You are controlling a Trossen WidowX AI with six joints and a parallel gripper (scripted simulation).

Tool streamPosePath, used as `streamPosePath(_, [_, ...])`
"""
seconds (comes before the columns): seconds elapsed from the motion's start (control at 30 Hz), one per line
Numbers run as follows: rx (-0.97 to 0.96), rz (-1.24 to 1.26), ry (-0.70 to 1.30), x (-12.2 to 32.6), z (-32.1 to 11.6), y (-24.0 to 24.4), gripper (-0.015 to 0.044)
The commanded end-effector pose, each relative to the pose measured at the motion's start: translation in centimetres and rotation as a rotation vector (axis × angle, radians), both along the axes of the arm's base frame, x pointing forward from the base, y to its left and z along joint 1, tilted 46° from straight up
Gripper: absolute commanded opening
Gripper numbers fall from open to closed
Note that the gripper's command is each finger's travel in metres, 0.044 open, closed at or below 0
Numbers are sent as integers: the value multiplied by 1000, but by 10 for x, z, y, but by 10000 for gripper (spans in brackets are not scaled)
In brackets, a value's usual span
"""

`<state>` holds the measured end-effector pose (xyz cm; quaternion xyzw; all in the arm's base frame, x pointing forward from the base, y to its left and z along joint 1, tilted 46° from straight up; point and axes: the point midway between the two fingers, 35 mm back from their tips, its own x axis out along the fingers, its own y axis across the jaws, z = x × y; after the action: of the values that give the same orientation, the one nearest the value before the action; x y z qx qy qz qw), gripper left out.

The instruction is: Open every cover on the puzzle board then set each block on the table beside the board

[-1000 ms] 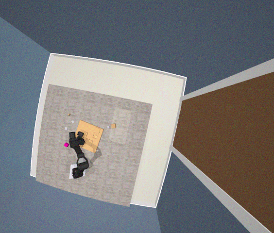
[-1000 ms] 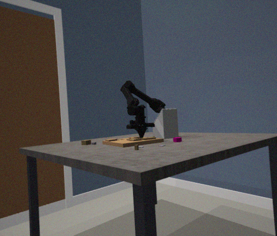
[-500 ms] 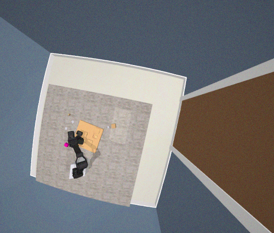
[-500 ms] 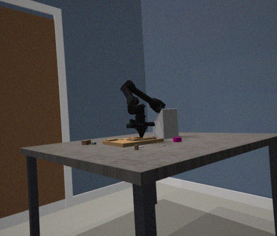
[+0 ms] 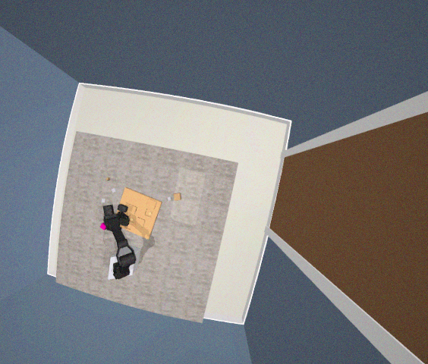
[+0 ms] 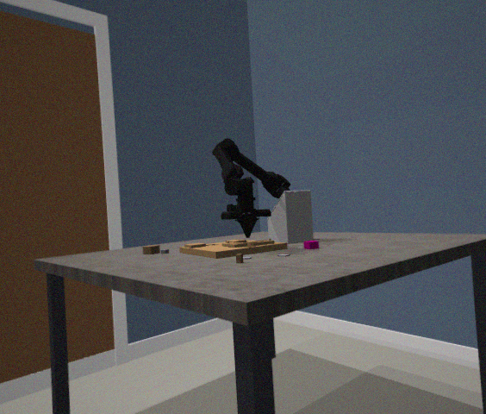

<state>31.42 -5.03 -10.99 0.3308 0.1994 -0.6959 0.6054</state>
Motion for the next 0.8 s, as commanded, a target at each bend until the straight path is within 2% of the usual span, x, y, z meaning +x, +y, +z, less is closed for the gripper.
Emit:
streamPosePath(0.0, [5,-5,-4,1,3,4,0])
streamPosePath(0.5, [1,0,-1,2,13,15,0])
streamPosePath(0.77, [5,-5,-6,28,10,37,0])
